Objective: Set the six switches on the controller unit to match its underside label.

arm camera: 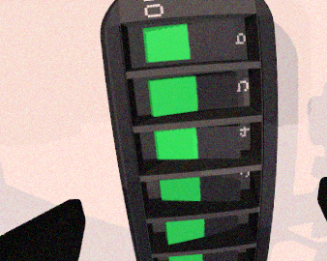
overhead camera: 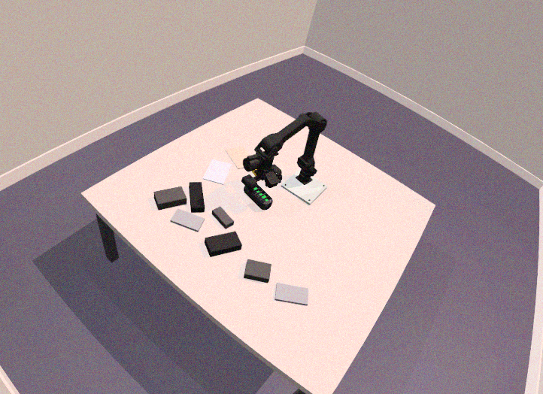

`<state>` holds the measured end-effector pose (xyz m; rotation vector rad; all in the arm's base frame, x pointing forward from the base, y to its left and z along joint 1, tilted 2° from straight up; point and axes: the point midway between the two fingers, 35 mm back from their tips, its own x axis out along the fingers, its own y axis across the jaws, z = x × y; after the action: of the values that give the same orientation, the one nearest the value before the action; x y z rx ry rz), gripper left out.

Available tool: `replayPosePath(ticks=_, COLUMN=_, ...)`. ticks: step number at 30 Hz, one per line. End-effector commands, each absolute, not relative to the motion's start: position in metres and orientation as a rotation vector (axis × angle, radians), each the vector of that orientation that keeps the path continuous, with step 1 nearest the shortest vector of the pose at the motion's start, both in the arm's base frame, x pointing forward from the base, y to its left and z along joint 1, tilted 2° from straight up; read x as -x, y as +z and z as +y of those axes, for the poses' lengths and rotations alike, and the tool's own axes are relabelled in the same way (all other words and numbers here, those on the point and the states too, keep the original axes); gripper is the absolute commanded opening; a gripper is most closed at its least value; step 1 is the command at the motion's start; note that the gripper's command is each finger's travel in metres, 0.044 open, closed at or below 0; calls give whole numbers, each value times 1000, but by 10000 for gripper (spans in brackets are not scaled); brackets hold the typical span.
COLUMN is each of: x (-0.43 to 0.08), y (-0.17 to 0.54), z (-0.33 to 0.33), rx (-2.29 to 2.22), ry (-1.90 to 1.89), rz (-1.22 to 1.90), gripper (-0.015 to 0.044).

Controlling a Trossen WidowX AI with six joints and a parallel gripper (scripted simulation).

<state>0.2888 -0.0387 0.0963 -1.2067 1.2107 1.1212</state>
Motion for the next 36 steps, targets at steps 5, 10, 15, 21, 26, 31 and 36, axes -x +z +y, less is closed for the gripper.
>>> replayPosePath(ticks=5, x=-289, y=100, z=-38, rx=1209, ry=1110, rz=1210, gripper=440)
replayPosePath(ticks=10, x=-289, y=114, z=-38, rx=1209, ry=1112, rz=1210, gripper=440)
replayPosePath(ticks=15, x=-286, y=147, z=-37, rx=1208, ry=1119, rz=1209, gripper=440)
replayPosePath(ticks=21, x=-286, y=147, z=-37, rx=1208, ry=1119, rz=1209, gripper=440)
replayPosePath(ticks=26, x=-286, y=147, z=-37, rx=1208, ry=1119, rz=1209, gripper=309)
replayPosePath(ticks=31, x=-286, y=147, z=-37, rx=1208, ry=1119, rz=1209, gripper=177)
replayPosePath(ticks=36, x=-286, y=147, z=-37, rx=1208, ry=1119, rz=1209, gripper=46)
